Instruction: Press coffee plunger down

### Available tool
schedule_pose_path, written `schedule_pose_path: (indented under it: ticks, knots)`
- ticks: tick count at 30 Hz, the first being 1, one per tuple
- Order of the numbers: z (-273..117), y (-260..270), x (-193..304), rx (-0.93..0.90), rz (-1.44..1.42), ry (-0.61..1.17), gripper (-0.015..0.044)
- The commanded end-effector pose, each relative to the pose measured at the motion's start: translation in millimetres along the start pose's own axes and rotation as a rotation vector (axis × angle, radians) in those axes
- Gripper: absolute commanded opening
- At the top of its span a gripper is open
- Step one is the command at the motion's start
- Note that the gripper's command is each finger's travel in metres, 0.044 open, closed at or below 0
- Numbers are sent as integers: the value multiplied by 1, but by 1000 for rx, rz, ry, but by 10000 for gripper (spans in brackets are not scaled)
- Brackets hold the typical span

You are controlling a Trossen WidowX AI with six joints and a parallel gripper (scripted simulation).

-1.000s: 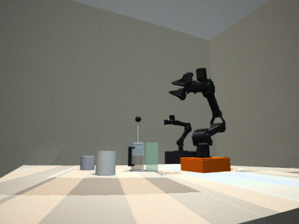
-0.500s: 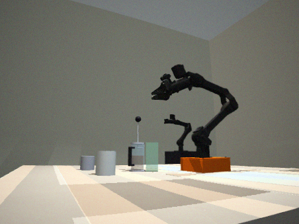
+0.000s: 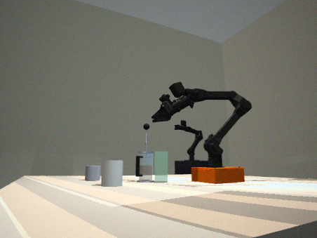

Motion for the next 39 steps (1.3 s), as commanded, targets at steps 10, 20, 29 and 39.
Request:
schedule_pose_path:
  ticks: [10,20,29,39]
  knots:
    - [14,-1,11,-7,-6,0,440]
    - [30,-1,11,-8,-6,-1,440]
    - [44,-1,12,-8,-6,-2,440]
    - [46,-1,12,-8,-6,-2,256]
Point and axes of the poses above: the point midway between the two fingers, 35 mm back from their tips, its own z axis out along the fingers, its own y axis across the jaws, x = y × z, the point moved 4 cm from there along -z, back along the fingers, and after that the axes turned 12 degrees about z, right-handed, at the moved point
